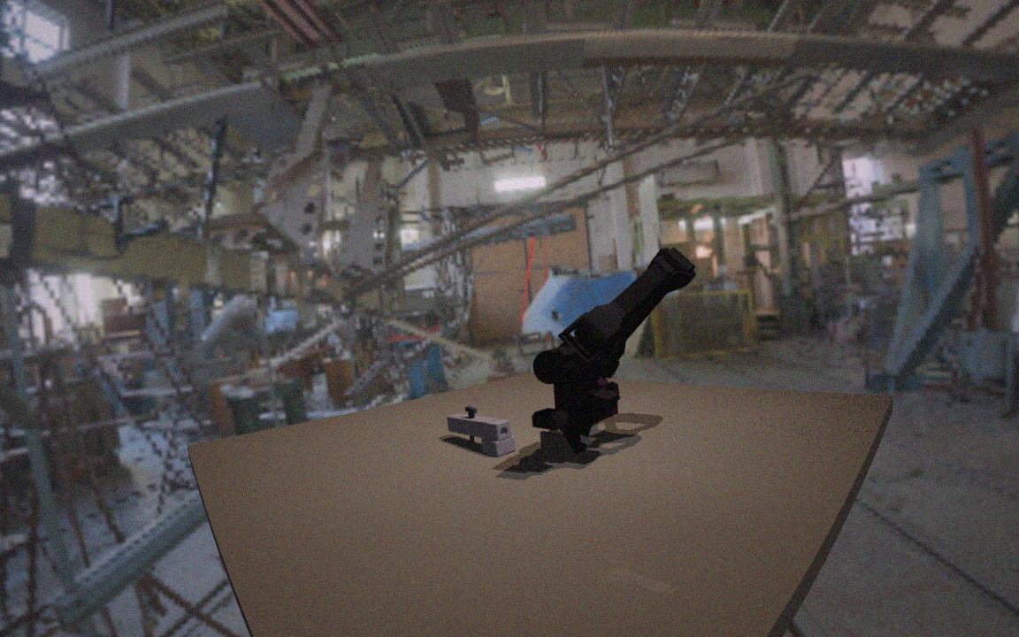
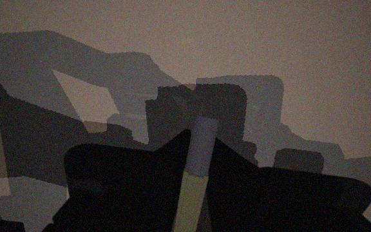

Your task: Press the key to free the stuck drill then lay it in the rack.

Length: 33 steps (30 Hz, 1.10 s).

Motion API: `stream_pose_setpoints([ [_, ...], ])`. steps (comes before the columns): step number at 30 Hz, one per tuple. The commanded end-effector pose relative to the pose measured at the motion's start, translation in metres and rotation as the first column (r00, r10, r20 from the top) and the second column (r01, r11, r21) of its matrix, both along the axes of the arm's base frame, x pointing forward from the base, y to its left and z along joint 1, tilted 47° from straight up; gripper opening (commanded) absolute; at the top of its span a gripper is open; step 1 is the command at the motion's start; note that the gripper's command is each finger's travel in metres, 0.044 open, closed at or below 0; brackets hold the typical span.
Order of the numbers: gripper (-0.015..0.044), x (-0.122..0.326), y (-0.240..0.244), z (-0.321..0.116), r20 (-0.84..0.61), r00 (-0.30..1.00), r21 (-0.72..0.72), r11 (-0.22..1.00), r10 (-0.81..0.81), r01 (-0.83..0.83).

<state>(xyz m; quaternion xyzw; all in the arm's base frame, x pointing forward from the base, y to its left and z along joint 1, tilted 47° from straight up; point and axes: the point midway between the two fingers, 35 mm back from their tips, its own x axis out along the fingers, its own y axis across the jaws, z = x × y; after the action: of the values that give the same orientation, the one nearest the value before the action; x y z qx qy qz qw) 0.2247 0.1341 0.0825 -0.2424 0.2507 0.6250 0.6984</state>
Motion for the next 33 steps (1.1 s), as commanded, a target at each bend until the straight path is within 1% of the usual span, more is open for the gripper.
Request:
stream_pose_setpoints([
  [1, 0.0105, 0.0, 0.0, 0.0, 0.0, 1.0, -0.002, 1.0, 0.001, -0.001],
  [14, 0.044, 0.0, -0.001, 0.001, -0.001, 1.0, -0.004, 1.0, 0.0, 0.0],
  [19, 0.044, -0.003, -0.017, 0.015, -0.009, 1.0, -0.028, 1.0, 0.001, -0.001],
  [33, 0.044, -0.006, -0.057, 0.053, -0.012, 1.0, -0.033, 0.999, 0.001, -0.001],
])
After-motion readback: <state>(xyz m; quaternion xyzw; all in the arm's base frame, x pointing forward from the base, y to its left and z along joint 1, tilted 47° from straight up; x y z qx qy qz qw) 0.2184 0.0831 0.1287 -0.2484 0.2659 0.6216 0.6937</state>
